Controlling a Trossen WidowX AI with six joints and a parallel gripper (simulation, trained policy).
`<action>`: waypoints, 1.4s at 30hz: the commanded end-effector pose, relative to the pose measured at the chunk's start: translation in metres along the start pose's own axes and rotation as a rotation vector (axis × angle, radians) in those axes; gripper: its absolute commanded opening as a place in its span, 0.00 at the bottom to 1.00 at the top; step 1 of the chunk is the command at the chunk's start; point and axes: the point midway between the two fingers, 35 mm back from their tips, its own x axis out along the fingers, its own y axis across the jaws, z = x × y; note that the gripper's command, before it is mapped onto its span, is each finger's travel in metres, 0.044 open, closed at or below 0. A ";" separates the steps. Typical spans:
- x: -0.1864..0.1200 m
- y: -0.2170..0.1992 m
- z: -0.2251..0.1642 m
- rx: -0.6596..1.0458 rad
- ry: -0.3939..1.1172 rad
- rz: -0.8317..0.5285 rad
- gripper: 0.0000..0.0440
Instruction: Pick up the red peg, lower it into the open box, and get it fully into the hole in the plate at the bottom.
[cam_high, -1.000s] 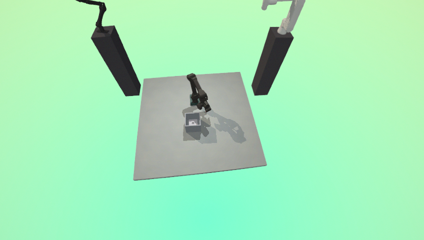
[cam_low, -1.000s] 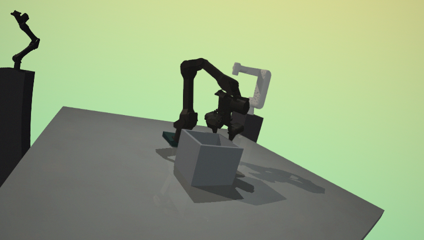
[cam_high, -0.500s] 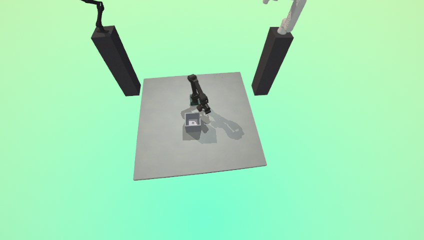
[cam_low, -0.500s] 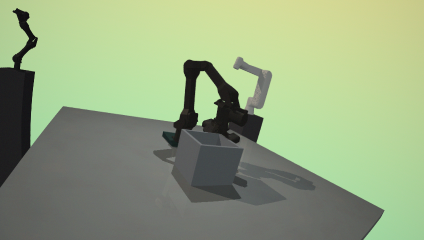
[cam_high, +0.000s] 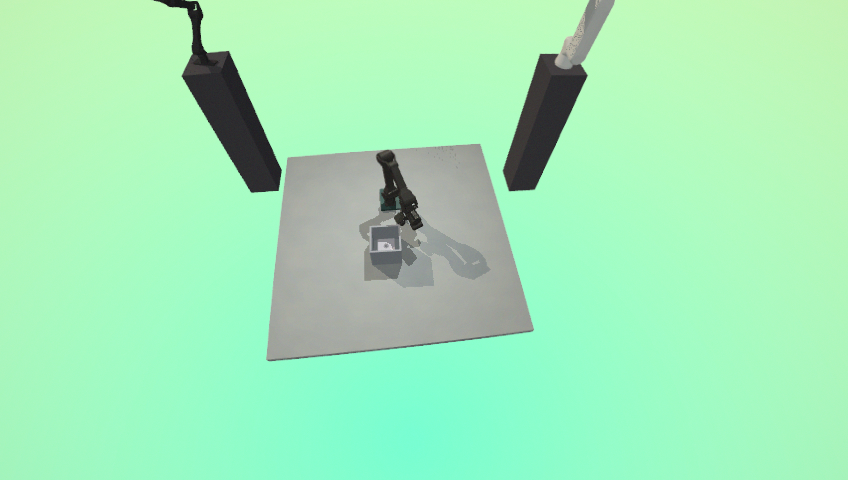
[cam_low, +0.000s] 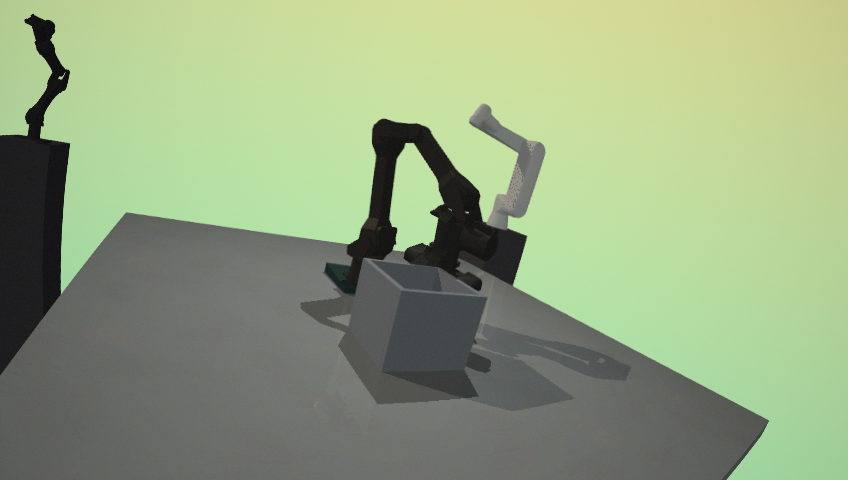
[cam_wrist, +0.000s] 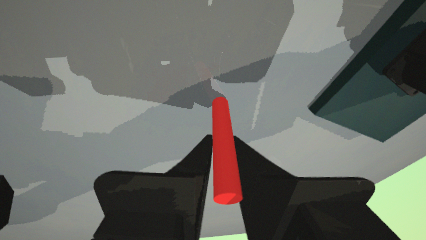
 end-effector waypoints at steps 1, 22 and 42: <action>-0.006 0.006 -0.004 -0.022 0.024 0.038 0.01; -0.092 0.028 -0.023 -0.171 0.063 0.333 0.00; -0.181 0.023 0.024 -0.129 -0.169 0.484 0.00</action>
